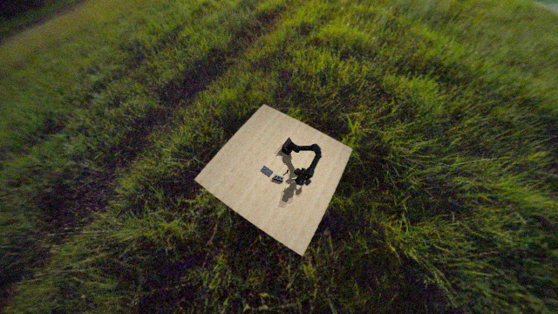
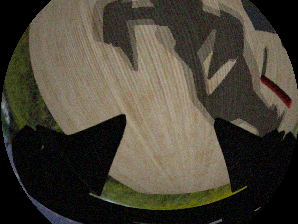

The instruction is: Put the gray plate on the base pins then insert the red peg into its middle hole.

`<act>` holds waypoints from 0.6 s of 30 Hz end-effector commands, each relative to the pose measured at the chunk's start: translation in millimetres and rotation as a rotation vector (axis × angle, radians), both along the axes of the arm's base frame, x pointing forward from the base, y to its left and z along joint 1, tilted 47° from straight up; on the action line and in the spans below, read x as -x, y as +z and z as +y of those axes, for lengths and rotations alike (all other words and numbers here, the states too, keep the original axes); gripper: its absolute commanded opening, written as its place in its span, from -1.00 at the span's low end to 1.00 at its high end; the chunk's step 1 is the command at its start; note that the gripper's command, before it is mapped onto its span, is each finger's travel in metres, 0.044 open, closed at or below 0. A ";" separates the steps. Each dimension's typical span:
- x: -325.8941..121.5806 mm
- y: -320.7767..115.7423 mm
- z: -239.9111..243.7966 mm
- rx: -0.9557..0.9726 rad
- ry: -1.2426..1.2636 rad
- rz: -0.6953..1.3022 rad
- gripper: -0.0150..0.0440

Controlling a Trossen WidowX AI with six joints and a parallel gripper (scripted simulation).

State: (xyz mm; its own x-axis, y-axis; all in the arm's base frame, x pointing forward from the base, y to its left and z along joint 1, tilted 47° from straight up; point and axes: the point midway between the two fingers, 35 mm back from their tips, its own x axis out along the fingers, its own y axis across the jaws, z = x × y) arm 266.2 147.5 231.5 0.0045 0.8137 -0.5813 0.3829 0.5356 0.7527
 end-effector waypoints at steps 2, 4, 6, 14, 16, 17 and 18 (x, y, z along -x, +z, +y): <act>-46.2 -25.3 -69.5 0.058 -0.278 0.225 1.00; -57.4 -35.2 -97.4 0.066 -0.377 0.317 1.00; -65.6 -45.4 -125.4 0.070 -0.470 0.405 1.00; -73.0 -81.3 -222.4 0.045 -0.763 0.704 1.00; -73.5 -81.8 -223.6 0.044 -0.766 0.707 1.00; -73.5 -81.8 -223.6 0.044 -0.766 0.707 1.00; -73.5 -81.8 -223.6 0.044 -0.766 0.707 1.00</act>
